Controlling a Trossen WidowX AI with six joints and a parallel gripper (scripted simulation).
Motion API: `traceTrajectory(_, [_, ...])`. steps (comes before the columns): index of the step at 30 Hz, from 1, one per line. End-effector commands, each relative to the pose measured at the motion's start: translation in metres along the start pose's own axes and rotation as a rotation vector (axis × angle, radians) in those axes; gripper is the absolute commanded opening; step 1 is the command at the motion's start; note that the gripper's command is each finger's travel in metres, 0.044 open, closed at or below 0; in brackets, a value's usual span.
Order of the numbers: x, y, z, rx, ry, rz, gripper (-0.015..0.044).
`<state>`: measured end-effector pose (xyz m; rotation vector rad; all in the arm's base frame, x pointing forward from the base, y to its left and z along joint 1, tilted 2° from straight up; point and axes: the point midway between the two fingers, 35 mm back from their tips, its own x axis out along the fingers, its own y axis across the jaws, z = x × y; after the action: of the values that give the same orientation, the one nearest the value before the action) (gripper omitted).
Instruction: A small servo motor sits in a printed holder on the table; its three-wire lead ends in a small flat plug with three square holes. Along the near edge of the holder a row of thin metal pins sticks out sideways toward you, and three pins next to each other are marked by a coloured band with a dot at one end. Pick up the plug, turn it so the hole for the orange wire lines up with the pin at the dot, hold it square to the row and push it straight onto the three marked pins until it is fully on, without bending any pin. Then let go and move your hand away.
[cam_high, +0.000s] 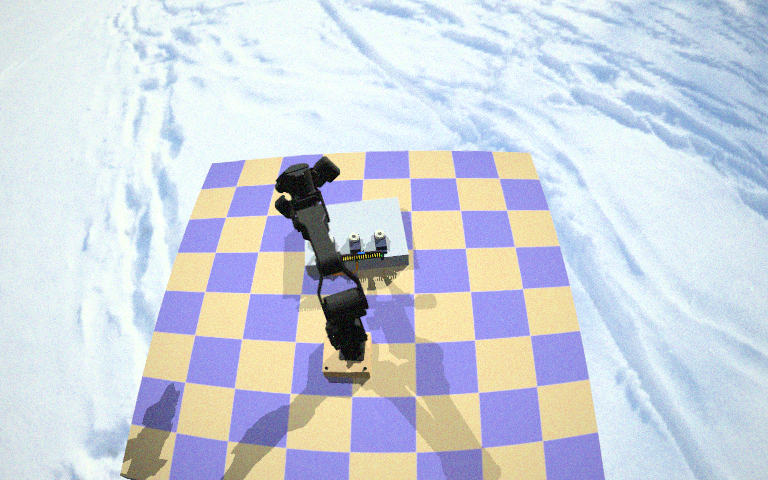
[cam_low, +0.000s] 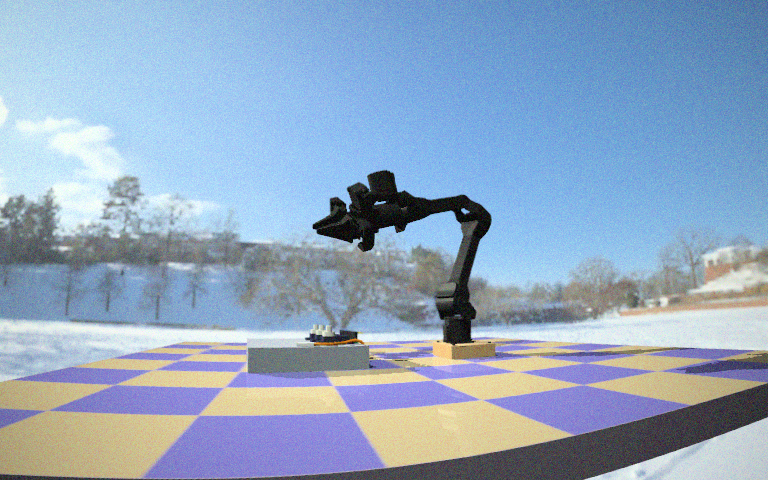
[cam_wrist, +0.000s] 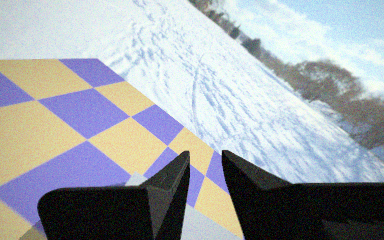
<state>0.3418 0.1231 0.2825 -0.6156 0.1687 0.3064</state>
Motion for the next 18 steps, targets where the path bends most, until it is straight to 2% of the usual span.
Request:
traceTrajectory(1, [-0.009, -0.025, -0.006, 0.135, -0.035, -0.067, 0.0115])
traceTrajectory(18, [-0.063, -0.109, -0.035, 0.586, -0.222, -0.316, 0.0115])
